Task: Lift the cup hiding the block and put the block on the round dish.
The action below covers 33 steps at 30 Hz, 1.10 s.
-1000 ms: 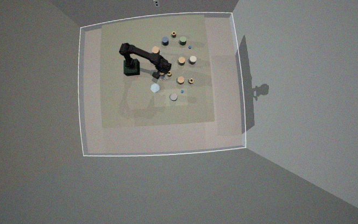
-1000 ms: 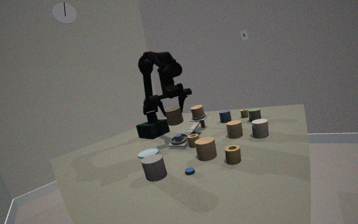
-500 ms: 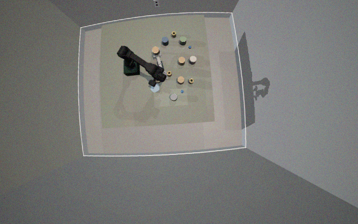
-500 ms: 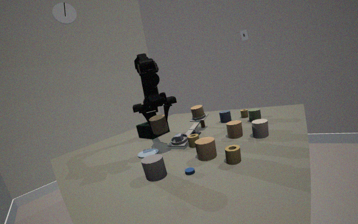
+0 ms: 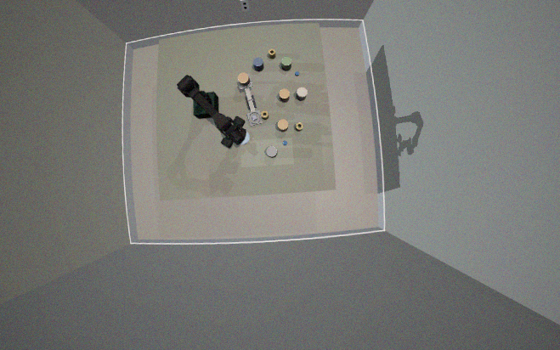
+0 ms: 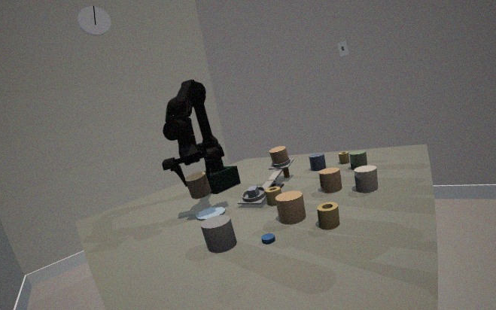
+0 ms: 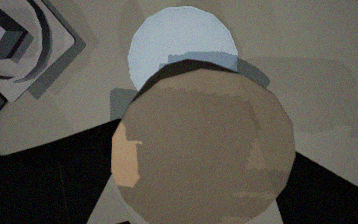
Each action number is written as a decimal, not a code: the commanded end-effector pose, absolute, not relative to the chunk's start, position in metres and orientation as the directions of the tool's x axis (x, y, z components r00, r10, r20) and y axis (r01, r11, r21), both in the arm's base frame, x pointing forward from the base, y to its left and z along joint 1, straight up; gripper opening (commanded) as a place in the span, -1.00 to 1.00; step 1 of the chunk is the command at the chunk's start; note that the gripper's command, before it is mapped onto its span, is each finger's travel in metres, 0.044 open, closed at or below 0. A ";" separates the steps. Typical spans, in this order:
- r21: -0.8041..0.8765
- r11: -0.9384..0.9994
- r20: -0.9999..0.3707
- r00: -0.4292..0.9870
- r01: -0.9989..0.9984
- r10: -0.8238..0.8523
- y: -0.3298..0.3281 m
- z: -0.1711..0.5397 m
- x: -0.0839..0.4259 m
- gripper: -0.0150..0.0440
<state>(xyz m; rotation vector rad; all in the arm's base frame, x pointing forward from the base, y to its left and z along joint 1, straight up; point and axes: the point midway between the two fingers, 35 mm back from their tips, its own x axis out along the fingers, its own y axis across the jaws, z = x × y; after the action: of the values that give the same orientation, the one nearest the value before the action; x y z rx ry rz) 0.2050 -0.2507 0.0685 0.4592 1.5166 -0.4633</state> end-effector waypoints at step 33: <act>-0.014 0.833 -1.000 0.013 0.554 -0.025 -0.285 0.009 0.122 -0.49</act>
<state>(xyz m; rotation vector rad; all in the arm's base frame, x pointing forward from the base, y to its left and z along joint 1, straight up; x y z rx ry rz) 0.1221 -0.2852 0.0138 0.4449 1.5003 -0.4784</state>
